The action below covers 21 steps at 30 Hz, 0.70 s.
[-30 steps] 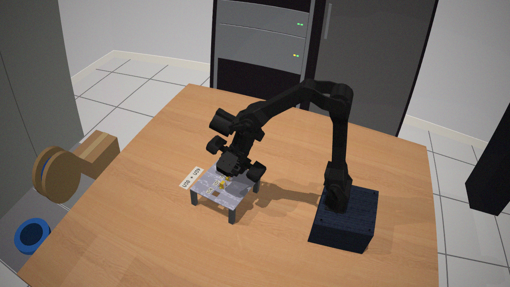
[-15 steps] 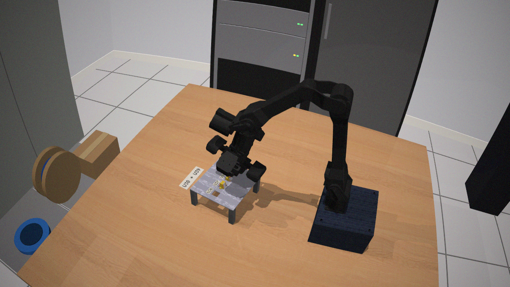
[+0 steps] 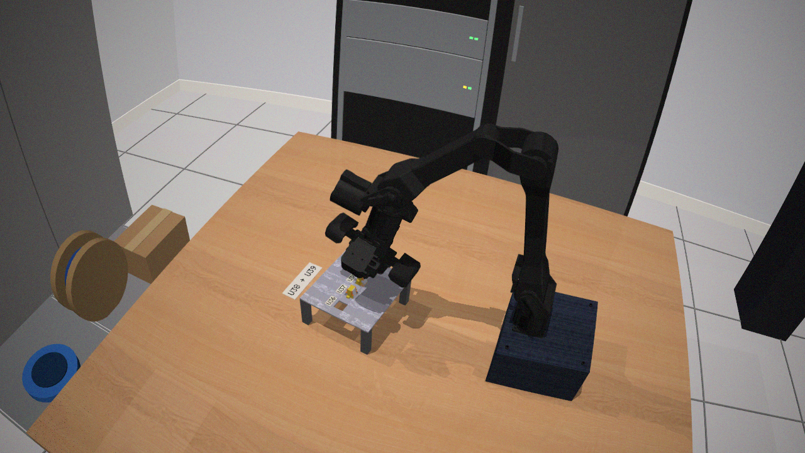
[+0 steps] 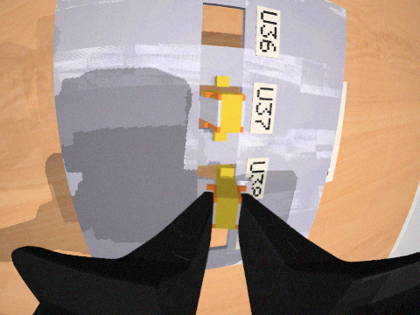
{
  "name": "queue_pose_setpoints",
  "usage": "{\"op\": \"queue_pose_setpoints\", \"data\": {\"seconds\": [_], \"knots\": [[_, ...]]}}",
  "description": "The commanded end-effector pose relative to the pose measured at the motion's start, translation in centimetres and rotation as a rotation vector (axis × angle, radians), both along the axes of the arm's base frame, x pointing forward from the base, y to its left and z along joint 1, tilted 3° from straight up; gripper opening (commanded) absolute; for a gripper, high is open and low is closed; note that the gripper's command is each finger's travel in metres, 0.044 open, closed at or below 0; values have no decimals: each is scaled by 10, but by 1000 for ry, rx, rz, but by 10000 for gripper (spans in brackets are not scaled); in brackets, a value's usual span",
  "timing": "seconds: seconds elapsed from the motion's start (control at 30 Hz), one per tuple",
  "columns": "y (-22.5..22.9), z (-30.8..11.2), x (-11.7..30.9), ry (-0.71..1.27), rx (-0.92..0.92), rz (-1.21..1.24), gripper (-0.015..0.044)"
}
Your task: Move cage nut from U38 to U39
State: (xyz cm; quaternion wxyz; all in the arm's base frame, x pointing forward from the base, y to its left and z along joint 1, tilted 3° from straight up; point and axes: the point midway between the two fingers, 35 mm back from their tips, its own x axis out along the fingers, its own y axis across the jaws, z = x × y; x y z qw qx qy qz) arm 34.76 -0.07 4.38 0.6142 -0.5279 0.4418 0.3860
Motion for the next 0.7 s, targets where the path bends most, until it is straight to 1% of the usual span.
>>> {"op": "queue_pose_setpoints", "data": {"seconds": [0.0,0.67], "knots": [[0,1,0,-2,1,4,35],[0,2,0,4,2,5,35]]}}
